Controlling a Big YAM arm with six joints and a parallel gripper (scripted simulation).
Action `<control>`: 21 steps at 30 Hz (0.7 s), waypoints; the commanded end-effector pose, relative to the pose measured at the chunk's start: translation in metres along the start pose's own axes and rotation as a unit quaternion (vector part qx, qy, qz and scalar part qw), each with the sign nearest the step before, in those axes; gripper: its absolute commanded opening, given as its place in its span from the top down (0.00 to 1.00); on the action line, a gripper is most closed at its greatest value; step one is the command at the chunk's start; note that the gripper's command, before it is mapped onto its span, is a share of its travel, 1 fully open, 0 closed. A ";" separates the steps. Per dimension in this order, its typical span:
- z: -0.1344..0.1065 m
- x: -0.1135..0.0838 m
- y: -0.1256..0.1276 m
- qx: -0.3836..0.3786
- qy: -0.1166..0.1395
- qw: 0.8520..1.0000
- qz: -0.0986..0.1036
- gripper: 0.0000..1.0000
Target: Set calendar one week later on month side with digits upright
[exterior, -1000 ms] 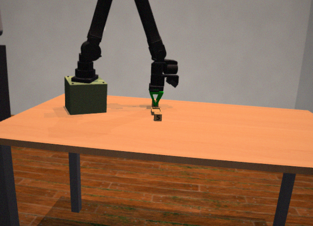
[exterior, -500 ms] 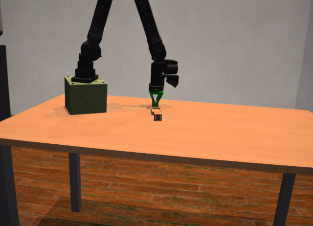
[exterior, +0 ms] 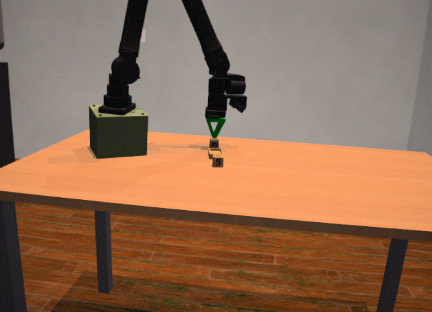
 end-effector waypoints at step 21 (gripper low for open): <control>0.025 -0.078 0.004 0.007 -0.032 0.999 0.004 0.00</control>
Point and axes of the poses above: the point where the finger pads meet when closed, its own x axis out along the fingers, its own y axis across the jaws, z = x × y, the point moved 1 cm from there along -x, back along the fingers, and after that the axes turned 9 degrees about -x, right-handed, at the moved point
